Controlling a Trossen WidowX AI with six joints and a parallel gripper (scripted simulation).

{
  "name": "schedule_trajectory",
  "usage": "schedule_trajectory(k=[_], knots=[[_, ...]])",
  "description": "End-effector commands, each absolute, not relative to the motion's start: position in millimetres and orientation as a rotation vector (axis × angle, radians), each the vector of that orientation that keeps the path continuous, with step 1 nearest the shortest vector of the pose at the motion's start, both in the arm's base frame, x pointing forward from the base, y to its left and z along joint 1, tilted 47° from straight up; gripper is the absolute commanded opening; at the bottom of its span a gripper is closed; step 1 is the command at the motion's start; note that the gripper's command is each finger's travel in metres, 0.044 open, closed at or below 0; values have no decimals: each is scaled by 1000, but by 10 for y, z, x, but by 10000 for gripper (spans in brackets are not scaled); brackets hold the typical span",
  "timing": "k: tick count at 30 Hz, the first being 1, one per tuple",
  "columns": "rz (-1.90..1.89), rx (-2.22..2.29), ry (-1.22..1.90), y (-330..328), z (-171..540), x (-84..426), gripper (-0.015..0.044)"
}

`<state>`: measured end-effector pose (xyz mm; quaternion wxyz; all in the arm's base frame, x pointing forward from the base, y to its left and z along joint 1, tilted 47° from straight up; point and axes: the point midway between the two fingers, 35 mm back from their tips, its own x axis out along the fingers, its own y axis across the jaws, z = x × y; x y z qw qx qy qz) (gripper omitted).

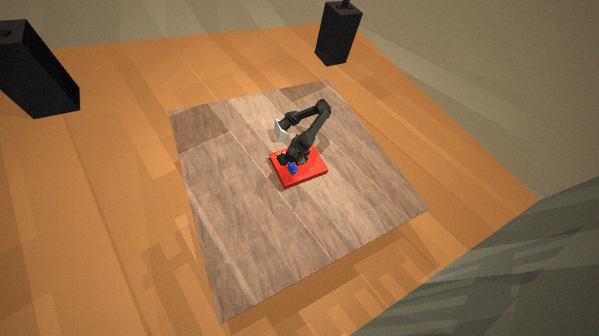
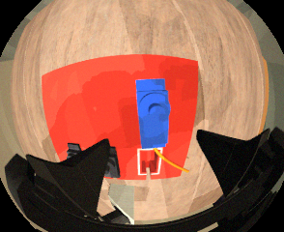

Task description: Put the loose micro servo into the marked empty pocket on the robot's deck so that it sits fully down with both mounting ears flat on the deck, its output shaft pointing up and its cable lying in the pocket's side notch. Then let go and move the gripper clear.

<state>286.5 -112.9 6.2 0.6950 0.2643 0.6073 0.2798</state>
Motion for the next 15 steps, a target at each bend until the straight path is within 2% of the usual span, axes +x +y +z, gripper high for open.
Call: schedule_trajectory(k=[1, 13, 15], knots=[[620, 597, 1351, -1109, 30, 2871, 440], [620, 597, 1350, -991, -82, 2889, 440], [620, 597, 1350, -991, -82, 2889, 387]])
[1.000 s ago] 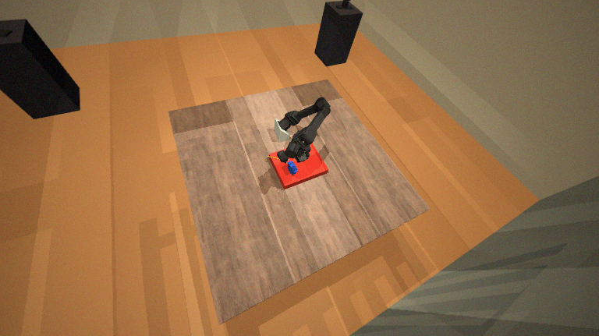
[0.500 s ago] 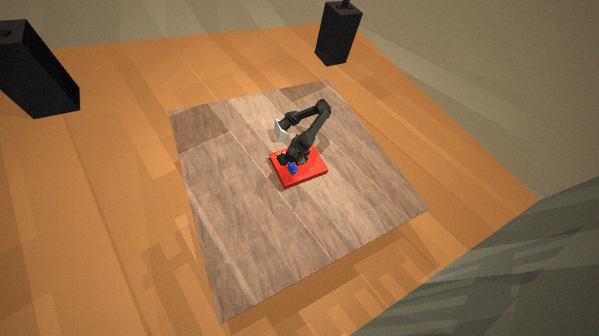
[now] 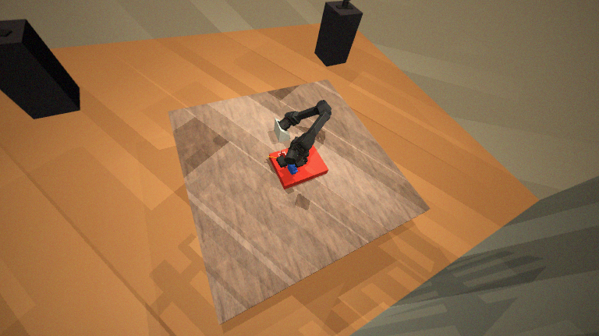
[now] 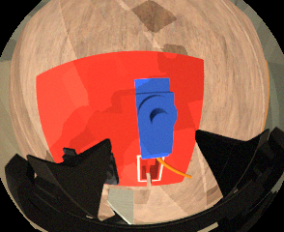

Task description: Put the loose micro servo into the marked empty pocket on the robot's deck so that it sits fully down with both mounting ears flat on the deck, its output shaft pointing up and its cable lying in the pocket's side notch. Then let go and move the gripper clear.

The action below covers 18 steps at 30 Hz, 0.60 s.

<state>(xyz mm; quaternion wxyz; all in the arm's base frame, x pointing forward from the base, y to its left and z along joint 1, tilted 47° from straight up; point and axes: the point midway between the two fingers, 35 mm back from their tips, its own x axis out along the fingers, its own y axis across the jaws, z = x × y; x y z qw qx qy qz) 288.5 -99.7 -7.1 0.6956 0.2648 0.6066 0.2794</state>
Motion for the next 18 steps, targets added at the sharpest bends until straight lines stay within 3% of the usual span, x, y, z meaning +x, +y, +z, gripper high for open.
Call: schedule_trajectory(k=[1, 10, 15, 18], knots=[[620, 597, 1350, -991, -82, 2889, 361], [620, 597, 1350, -991, -82, 2889, 125], [620, 597, 1350, -991, -82, 2889, 92], [620, 597, 1350, -1028, -49, 2886, 13]])
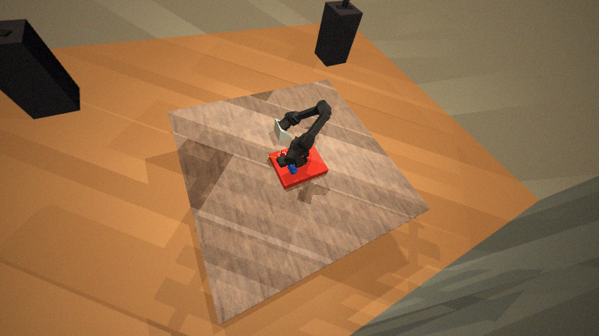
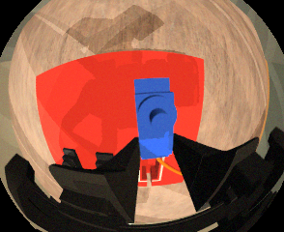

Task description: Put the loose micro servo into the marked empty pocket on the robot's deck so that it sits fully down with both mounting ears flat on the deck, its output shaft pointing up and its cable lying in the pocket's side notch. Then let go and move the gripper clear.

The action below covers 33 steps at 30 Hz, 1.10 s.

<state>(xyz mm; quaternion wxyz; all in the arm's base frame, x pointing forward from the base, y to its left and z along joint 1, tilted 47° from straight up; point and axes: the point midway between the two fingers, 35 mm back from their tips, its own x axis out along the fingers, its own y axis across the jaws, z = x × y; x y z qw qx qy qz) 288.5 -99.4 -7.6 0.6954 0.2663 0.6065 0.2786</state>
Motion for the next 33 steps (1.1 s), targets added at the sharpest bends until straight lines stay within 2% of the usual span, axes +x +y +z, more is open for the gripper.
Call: schedule_trajectory(k=[1, 7, 33], knots=[[620, 597, 1350, -1050, -28, 2883, 0], [620, 597, 1351, -1172, 149, 2817, 0], [619, 597, 1351, -1254, 80, 2875, 0]])
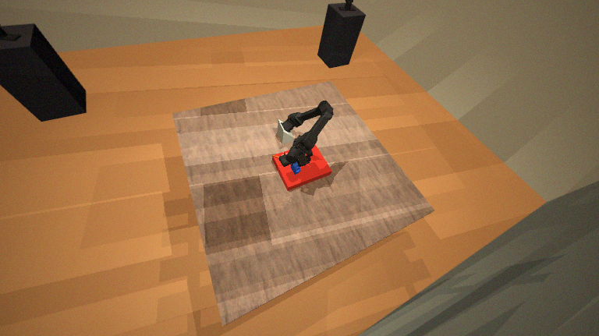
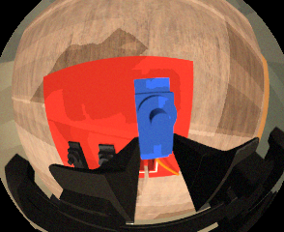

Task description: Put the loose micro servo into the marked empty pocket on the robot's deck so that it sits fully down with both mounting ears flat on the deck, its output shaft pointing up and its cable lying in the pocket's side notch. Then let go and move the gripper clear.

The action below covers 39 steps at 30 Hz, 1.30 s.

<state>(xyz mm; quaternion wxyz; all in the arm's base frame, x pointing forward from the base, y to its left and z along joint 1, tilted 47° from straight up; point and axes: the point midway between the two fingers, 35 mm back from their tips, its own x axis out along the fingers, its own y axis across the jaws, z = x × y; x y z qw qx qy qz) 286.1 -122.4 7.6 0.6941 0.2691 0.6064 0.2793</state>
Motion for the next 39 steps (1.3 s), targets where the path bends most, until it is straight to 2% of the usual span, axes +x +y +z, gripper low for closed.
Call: schedule_trajectory(k=[1, 10, 39], knots=[[620, 597, 1351, -1244, 90, 2875, 0], [619, 597, 1351, -1225, 95, 2778, 0], [569, 660, 1384, -1139, 20, 1782, 0]])
